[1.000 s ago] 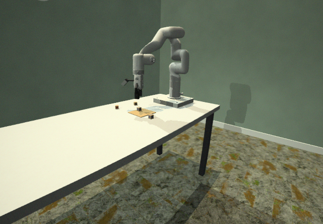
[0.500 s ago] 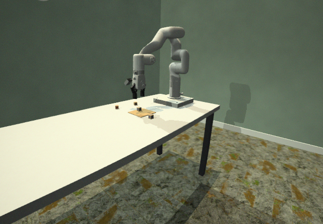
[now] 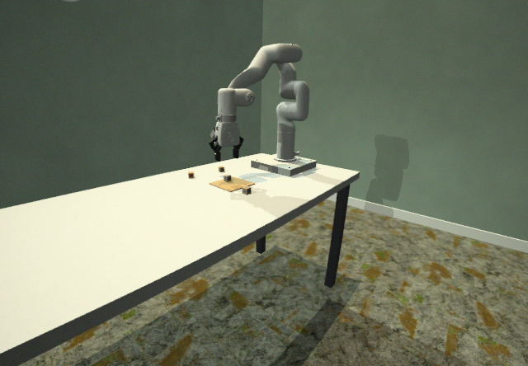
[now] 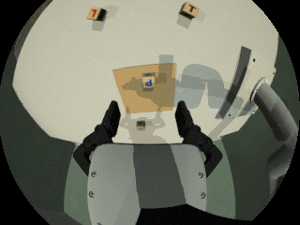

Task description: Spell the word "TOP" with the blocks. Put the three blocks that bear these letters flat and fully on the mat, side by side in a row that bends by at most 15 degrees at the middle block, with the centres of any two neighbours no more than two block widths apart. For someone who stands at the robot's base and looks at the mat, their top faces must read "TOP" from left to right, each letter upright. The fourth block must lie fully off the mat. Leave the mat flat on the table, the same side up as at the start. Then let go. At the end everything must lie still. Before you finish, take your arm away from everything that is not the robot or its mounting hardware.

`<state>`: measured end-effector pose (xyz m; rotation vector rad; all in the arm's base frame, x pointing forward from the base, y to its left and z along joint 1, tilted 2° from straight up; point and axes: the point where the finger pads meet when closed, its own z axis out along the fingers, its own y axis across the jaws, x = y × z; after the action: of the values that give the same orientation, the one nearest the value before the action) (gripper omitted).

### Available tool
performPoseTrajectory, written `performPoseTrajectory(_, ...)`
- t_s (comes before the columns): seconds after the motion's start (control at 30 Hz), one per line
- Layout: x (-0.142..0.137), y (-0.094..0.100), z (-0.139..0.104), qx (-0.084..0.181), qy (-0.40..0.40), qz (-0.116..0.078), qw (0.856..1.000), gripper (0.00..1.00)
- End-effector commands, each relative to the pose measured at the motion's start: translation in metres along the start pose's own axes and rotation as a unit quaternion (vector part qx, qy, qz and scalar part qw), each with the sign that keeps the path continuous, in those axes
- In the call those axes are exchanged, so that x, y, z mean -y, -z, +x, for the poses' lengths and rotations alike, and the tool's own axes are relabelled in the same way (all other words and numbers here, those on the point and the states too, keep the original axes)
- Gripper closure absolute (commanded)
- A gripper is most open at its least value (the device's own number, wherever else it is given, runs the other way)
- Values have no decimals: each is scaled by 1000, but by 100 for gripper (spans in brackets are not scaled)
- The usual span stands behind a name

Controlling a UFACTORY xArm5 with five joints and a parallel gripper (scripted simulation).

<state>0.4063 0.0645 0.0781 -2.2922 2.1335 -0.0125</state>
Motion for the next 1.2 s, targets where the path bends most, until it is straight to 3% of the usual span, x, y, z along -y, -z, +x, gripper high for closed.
performPoseTrajectory(0.0, 1, 1, 0, 0, -56, 2, 998, 0)
performPoseTrajectory(0.6, -1, 0, 1, 1, -267, 2, 964, 0)
performPoseTrajectory(0.63, -2, 0, 1, 1, -302, 2, 953, 0)
performPoseTrajectory(0.87, -3, -1, 1, 1, -383, 2, 924, 0)
performPoseTrajectory(1.1, -4, -1, 1, 1, -466, 1, 885, 0)
performPoseTrajectory(1.17, -4, -1, 1, 1, -466, 1, 885, 0)
